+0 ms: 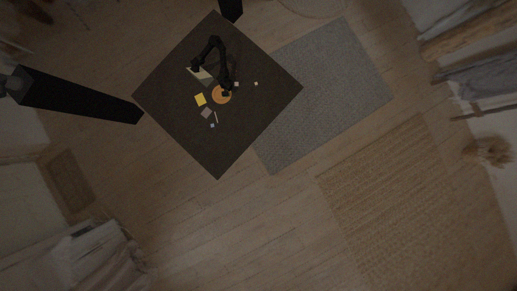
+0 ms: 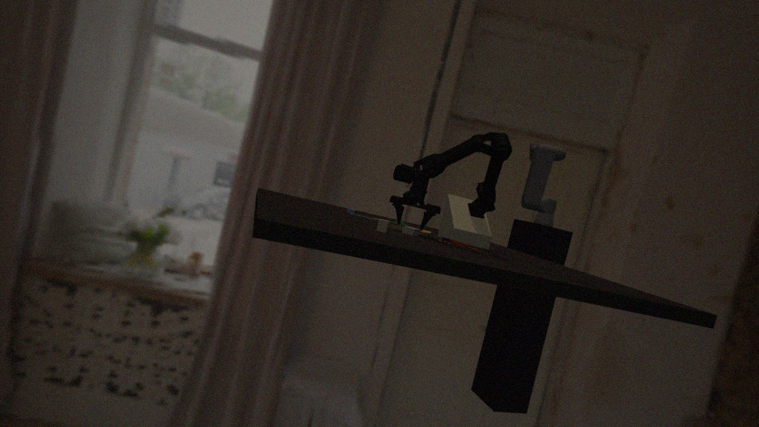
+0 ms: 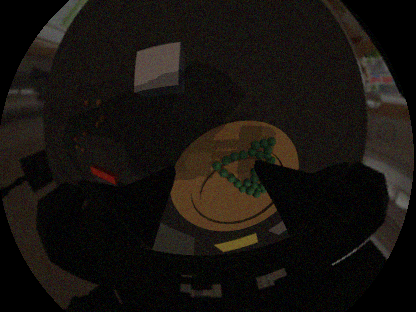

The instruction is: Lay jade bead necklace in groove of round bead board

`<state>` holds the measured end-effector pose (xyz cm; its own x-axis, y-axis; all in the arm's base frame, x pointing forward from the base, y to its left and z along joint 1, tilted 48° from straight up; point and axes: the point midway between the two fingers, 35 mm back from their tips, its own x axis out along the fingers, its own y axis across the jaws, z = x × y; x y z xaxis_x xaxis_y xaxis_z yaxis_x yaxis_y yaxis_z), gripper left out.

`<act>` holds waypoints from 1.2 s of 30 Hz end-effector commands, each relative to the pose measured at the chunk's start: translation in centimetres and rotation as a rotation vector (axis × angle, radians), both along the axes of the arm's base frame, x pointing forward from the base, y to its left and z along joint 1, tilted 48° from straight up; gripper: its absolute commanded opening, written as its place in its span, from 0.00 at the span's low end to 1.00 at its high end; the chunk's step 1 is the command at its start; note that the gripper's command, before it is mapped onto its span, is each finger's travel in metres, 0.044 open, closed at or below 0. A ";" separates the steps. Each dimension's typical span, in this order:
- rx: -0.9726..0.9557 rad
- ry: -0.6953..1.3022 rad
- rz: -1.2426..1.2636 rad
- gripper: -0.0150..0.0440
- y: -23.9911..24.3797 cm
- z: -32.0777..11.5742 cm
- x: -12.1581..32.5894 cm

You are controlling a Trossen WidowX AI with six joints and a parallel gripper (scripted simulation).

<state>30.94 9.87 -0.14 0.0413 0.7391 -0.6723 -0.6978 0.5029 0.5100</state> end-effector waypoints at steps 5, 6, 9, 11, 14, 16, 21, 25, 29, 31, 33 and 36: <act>0.000 -0.001 0.000 1.00 0.0 0.0 0.0; 0.000 -0.001 0.000 1.00 0.0 0.0 0.0; 0.000 -0.001 0.000 1.00 0.0 0.0 0.0; 0.000 -0.001 0.000 1.00 0.0 0.0 0.0; -0.008 0.002 -0.050 0.87 -0.9 0.2 0.7; -0.015 0.016 -0.114 0.78 -2.0 0.4 1.4; -0.002 0.144 -0.225 0.56 -2.2 0.4 1.3; 0.023 0.416 -0.459 0.46 -2.6 0.4 1.1; 0.049 0.749 -0.743 0.46 -3.0 0.4 0.8; 0.060 0.916 -0.885 0.46 -3.3 0.4 0.7; 0.070 1.083 -1.027 0.46 -3.5 0.5 0.5; 0.083 1.334 -1.239 0.46 -3.8 0.5 0.3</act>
